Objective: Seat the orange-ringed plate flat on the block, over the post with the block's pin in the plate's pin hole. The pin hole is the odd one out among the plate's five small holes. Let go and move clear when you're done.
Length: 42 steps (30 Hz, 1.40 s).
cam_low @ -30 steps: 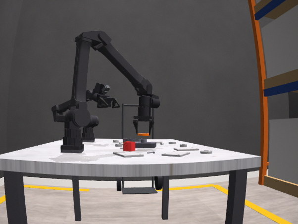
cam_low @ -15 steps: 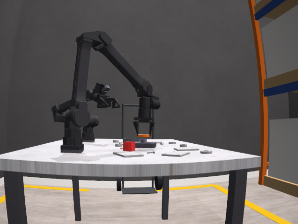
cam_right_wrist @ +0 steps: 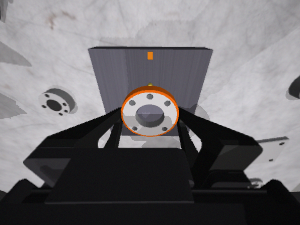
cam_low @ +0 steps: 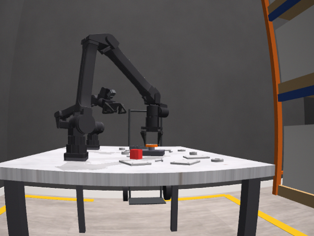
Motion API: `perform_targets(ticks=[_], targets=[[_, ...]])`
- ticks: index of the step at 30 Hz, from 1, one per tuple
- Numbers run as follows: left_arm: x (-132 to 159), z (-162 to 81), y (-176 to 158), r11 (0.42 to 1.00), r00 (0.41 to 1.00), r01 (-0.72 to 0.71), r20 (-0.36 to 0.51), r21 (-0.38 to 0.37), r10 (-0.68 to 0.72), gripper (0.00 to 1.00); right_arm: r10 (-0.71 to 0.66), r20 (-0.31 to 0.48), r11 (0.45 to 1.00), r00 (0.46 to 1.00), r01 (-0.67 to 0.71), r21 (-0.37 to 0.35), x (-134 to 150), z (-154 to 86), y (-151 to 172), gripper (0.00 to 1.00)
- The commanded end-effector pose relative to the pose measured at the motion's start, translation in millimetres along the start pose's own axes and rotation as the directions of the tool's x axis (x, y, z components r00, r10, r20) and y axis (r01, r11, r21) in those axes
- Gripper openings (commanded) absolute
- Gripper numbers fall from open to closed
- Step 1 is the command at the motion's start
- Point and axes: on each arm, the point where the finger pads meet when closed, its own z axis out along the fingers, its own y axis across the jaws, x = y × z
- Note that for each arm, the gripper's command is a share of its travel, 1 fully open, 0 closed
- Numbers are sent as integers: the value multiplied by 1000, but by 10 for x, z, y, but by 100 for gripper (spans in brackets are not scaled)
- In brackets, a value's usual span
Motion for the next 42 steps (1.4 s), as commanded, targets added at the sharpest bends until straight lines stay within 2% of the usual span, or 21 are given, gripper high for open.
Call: perform_targets(ticks=[1, 3, 8, 27, 28, 30, 33, 40, 42], targets=[[-239, -100, 19, 1000, 999, -20, 43, -7, 20, 100, 7, -21, 1000, 1000, -8, -20, 72, 262, 10, 60], [-239, -100, 19, 1000, 999, -20, 43, -7, 20, 100, 5, -9, 1000, 1000, -5, -8, -19, 246, -50, 60], [-239, -100, 19, 1000, 999, -20, 43, -7, 20, 100, 0, -27, 1000, 1000, -1, -22, 74, 406, 20, 60], [-239, -100, 19, 1000, 999, -20, 43, -7, 20, 100, -10, -74, 998, 997, 5, -60, 192, 495, 112, 60], [-239, -100, 19, 1000, 999, -20, 43, -7, 20, 100, -10, -32, 1000, 999, 9, -27, 60, 318, 17, 60], [-239, -100, 19, 1000, 999, -20, 43, -7, 20, 100, -10, -32, 1000, 999, 9, -27, 60, 318, 17, 60], [-239, -100, 19, 1000, 999, -20, 43, -7, 20, 100, -13, 1, 1000, 1000, 13, 0, -13, 160, -12, 60], [-239, -100, 19, 1000, 999, -20, 43, -7, 20, 100, -1, 1, 1000, 1000, 1, 0, -15, 150, -14, 60], [-239, -100, 19, 1000, 999, -20, 43, -7, 20, 100, -1, 1, 1000, 1000, 1, 0, -15, 150, -14, 82]])
